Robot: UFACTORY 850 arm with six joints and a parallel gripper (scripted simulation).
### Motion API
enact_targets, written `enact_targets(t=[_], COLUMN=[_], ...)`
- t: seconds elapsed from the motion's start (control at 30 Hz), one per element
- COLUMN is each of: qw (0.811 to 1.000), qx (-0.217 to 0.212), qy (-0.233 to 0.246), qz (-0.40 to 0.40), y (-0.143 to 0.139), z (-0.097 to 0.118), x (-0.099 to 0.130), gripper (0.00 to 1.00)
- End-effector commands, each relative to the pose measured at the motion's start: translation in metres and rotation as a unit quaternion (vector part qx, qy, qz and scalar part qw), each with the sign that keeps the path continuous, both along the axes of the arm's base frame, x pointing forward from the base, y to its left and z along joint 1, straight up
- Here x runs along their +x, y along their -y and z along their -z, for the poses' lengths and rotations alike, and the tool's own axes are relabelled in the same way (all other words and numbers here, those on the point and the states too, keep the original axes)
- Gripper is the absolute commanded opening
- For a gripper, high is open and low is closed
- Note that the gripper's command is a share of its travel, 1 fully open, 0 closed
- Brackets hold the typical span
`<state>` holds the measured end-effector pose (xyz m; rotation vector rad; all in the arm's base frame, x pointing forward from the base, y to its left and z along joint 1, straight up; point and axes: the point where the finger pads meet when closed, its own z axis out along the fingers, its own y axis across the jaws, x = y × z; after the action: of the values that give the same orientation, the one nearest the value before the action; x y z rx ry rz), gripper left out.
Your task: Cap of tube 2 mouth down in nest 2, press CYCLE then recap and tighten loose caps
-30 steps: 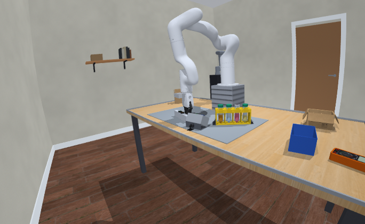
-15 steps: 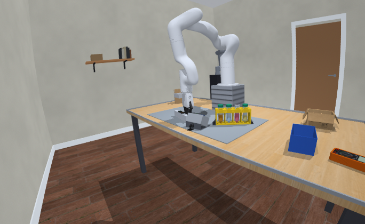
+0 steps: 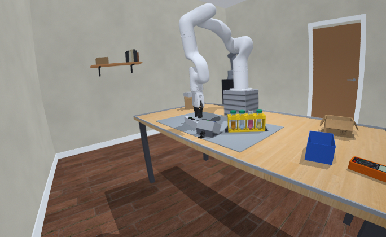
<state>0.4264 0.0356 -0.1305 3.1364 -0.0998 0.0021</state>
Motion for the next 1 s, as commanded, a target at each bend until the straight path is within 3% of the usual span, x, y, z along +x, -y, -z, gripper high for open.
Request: enact_targets(t=[0.0,0.13,0.53,0.73,0.77,0.87,0.97], qw=[1.0,1.0,1.0,1.0,0.999,0.987,0.978], qx=[0.0,0.0,0.0,0.0,0.0,0.0,0.0], qy=[0.0,0.001,0.001,0.001,0.001,0.001,0.001], qz=[0.0,0.0,0.0,0.0,0.042,0.159,0.207], y=[0.0,0.0,0.0,0.0,-0.008,-0.033,-0.041], z=[-0.023,-0.033,-0.093,-0.096,-0.094,-0.087,-0.085], x=[0.0,0.0,0.0,0.0,0.001,0.002,0.002], gripper=[0.46,0.46,0.46,0.46,0.0,0.0,0.0])
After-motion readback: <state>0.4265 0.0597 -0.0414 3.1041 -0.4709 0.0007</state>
